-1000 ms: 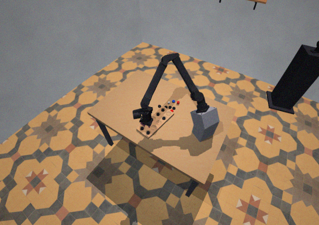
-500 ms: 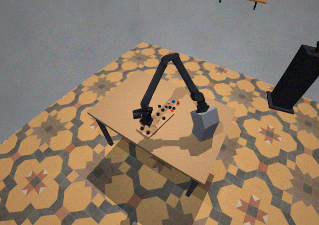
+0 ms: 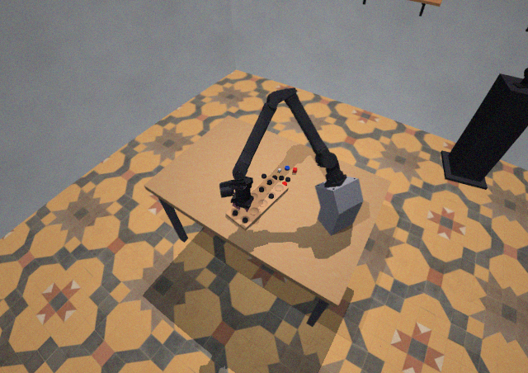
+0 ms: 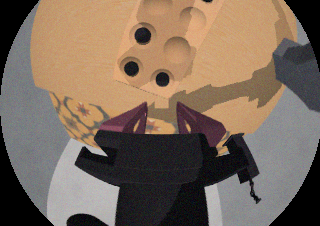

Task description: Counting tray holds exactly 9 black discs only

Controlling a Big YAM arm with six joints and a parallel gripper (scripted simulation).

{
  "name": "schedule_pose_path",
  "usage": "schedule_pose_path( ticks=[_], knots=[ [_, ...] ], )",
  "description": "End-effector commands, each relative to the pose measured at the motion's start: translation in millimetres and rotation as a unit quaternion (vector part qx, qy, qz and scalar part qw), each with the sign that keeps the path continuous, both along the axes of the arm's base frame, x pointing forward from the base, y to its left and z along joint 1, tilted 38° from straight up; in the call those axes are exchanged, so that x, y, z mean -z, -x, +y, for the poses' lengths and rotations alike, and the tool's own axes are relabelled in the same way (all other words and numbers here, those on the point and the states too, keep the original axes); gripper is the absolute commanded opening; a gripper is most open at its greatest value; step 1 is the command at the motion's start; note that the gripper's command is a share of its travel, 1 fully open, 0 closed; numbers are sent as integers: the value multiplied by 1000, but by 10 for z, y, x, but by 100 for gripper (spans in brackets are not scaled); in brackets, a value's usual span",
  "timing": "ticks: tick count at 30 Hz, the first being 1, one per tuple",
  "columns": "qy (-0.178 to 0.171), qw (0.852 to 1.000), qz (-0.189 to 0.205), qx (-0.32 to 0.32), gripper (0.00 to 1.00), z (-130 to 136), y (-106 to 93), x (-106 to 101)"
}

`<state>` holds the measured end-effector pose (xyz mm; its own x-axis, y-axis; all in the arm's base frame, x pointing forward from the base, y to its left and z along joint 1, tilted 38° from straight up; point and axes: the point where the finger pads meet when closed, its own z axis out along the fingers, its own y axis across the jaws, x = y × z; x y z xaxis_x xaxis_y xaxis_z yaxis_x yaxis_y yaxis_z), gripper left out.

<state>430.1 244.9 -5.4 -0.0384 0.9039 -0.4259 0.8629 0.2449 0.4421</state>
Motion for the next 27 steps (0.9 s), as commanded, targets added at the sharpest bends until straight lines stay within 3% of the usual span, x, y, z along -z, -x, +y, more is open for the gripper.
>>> schedule_pose_path(
  ticks=[1,13,17,24,27],
  knots=[
    [-7,1000,-8,3,44,67,-35,-72],
    [-22,999,-21,-13,44,37,-226,-298],
    [-31,998,-28,-43,44,4,-426,-541],
    [-32,990,-57,-127,44,-227,-849,-1187],
    [-32,990,-57,-127,44,-227,-849,-1187]
  ],
)
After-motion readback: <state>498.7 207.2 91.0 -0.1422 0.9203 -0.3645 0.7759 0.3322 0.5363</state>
